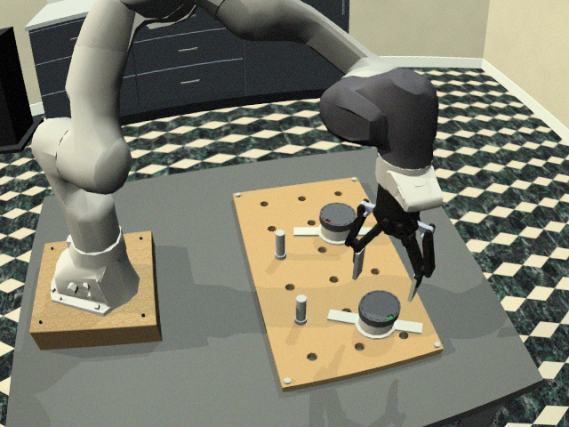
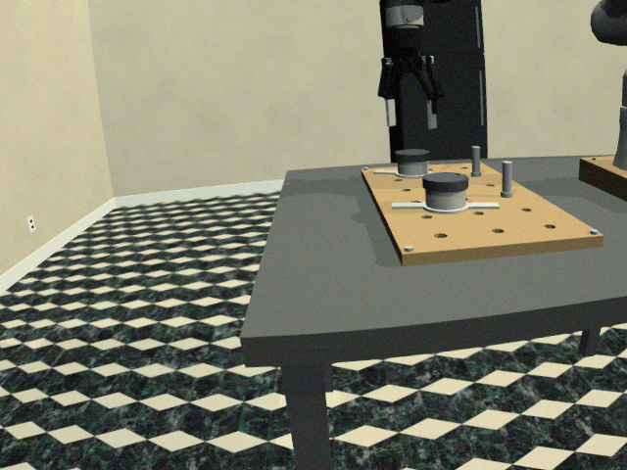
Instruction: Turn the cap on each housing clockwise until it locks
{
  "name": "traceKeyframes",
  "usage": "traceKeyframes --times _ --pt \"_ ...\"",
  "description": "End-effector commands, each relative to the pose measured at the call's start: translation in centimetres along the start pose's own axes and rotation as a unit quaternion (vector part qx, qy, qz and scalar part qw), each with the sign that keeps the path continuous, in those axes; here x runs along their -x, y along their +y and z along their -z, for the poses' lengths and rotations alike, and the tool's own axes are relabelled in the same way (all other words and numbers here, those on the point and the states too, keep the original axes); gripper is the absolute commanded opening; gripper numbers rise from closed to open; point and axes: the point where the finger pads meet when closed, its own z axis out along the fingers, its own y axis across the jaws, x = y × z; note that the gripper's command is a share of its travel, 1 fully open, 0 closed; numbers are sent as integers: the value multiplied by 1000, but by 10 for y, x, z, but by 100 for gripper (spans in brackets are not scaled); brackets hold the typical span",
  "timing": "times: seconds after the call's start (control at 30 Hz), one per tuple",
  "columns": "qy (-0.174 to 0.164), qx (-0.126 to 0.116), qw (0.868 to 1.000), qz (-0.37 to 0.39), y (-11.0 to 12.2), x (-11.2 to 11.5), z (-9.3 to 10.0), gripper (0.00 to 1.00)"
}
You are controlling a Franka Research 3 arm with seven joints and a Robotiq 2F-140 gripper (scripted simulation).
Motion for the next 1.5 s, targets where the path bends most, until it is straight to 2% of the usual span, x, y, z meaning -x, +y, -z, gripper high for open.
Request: traceKeyframes --times 0.0,0.3,0.4,0.5,0.53,0.7,0.77,0.8,0.9,1.07,1.27,1.33,1.37,1.47 --pt "1 3 1000 -3 2 0 3 78" --pt "1 3 1000 -4 2 1 3 78" --pt "1 3 999 -33 13 20 4 78" --pt "0 3 993 -120 51 74 4 78" --pt "0 4 988 -154 61 84 5 78" --pt "-7 10 985 -171 128 147 5 78" --pt "-7 10 985 -171 128 147 5 78" --pt "-8 15 984 -177 167 179 4 78" --pt "-9 19 981 -192 204 204 5 78" --pt "-7 17 976 -216 205 204 5 78" --pt "-3 5 956 -294 205 204 5 78" --pt "-3 5 956 -294 205 204 5 78" --pt "-2 3 944 -329 205 204 5 78" --pt "1 2 930 -368 205 204 5 78"
